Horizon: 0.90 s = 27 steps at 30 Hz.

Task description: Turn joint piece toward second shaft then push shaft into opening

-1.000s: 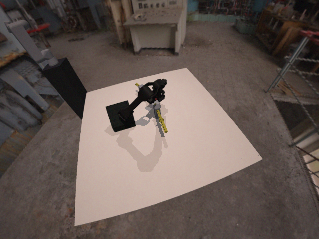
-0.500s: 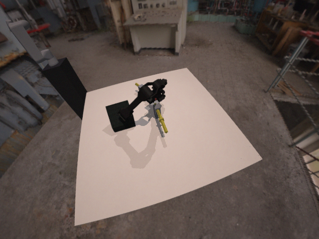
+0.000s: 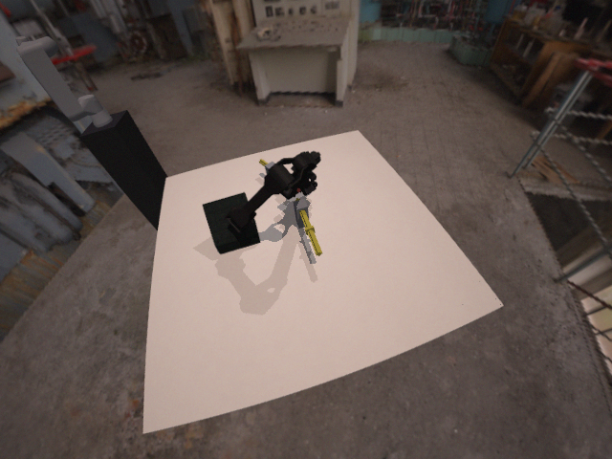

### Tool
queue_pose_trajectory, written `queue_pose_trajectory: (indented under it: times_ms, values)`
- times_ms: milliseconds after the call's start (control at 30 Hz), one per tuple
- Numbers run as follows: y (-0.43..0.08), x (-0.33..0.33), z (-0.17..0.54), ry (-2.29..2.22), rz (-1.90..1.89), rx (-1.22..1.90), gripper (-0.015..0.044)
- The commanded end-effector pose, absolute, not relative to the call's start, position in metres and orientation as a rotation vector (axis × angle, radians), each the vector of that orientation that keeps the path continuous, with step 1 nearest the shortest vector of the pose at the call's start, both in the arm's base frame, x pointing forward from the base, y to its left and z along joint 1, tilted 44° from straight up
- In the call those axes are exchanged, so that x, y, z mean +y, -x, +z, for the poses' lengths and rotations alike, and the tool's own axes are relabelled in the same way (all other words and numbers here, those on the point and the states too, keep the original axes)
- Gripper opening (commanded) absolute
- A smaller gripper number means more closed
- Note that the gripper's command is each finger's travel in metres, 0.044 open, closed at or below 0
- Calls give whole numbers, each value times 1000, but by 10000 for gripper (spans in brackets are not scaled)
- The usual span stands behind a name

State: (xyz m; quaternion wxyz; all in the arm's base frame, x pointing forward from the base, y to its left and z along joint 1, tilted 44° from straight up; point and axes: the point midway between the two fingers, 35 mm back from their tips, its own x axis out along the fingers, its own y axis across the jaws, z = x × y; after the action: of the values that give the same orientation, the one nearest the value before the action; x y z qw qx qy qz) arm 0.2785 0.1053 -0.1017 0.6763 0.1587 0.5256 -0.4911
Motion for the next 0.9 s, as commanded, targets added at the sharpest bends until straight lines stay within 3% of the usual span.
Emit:
queue_pose_trajectory:
  times_ms: [0,867]
  values:
    - [-278,105,-102,-359,-1106,1178,0]
    - [-262,105,-88,-525,-1298,731,0]
